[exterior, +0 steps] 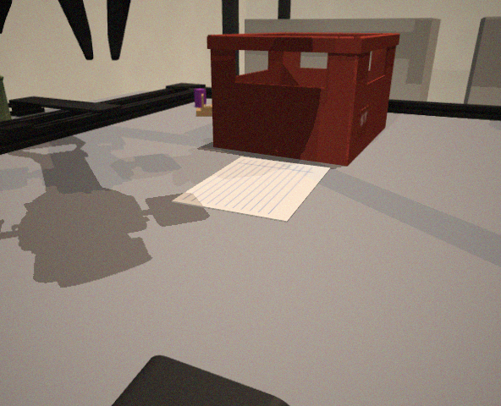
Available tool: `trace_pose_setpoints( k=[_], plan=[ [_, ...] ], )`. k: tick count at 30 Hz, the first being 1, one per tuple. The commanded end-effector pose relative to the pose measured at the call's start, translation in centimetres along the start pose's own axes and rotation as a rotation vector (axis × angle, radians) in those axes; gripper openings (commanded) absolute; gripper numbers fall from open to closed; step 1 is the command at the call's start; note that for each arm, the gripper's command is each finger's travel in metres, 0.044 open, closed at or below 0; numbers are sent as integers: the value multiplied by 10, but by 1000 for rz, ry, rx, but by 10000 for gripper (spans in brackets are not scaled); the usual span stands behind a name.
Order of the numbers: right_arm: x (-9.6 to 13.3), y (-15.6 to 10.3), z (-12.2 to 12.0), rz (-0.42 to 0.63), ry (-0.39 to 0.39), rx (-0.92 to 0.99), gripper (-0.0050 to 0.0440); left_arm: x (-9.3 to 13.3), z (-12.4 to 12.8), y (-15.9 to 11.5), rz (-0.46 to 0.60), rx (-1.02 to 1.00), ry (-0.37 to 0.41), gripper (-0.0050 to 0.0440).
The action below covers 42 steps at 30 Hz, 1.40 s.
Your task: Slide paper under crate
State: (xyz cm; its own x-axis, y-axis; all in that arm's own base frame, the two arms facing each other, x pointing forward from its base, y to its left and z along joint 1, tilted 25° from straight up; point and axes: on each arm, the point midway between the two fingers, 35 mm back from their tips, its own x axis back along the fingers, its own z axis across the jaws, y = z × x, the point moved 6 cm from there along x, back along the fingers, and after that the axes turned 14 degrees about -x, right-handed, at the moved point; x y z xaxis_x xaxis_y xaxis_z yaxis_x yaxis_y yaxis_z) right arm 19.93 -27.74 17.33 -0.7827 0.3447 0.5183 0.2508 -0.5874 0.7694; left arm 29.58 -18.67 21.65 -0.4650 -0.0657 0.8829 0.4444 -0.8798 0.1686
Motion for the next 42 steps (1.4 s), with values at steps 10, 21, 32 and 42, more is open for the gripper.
trace_pose_setpoints(
  k=[10,21,32,42],
  plan=[
    [-17,-3,33,-47,58,-62,150,-9,12,0,78,-96,37,60],
    [-26,-4,61,-85,120,-112,150,-15,21,-1,138,-171,57,60],
    [-33,-7,94,-121,201,-177,150,-22,31,-3,205,-255,74,60],
    [-35,-12,124,-147,285,-243,150,-28,39,-5,268,-332,85,60]
  ],
)
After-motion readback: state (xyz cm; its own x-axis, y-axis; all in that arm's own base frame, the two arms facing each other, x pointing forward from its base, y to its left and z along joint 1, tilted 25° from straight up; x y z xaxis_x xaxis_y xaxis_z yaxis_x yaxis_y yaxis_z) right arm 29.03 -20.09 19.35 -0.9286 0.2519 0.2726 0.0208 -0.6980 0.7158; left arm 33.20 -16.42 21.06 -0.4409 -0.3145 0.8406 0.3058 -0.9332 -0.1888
